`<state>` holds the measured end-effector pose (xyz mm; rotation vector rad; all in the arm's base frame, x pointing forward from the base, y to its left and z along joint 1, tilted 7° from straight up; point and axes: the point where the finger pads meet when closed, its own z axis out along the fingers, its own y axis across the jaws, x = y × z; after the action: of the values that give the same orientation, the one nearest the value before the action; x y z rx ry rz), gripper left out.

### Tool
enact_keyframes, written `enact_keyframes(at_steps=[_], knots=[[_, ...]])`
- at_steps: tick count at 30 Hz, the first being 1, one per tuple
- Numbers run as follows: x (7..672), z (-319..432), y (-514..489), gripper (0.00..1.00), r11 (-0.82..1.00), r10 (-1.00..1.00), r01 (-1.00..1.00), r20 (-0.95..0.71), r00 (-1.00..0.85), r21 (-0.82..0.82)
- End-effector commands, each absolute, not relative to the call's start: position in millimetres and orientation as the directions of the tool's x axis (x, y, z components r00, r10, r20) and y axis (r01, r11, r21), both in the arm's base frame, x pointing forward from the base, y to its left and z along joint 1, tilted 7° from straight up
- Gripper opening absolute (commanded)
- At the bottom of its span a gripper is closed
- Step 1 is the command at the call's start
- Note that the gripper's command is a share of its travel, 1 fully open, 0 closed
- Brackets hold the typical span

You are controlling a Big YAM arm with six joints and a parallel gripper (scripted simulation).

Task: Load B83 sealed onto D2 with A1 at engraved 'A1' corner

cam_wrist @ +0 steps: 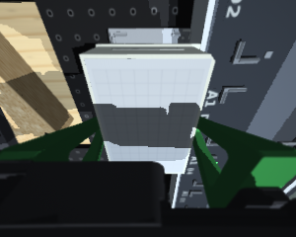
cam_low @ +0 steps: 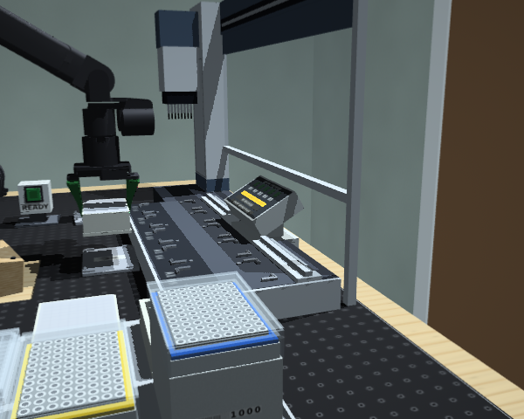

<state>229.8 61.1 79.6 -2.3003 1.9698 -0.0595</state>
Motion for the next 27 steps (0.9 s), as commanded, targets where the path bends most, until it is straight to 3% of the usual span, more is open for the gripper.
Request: enact_keyframes(at_steps=[1, 27], knots=[[235.7, 79.2, 65.4, 0.0, -0.148, -0.987, -0.98, -0.046, 0.155, -0.13], [239.0, 38.6, 67.9, 0.0, -0.149, -0.987, -0.981, -0.046, 0.156, -0.128]])
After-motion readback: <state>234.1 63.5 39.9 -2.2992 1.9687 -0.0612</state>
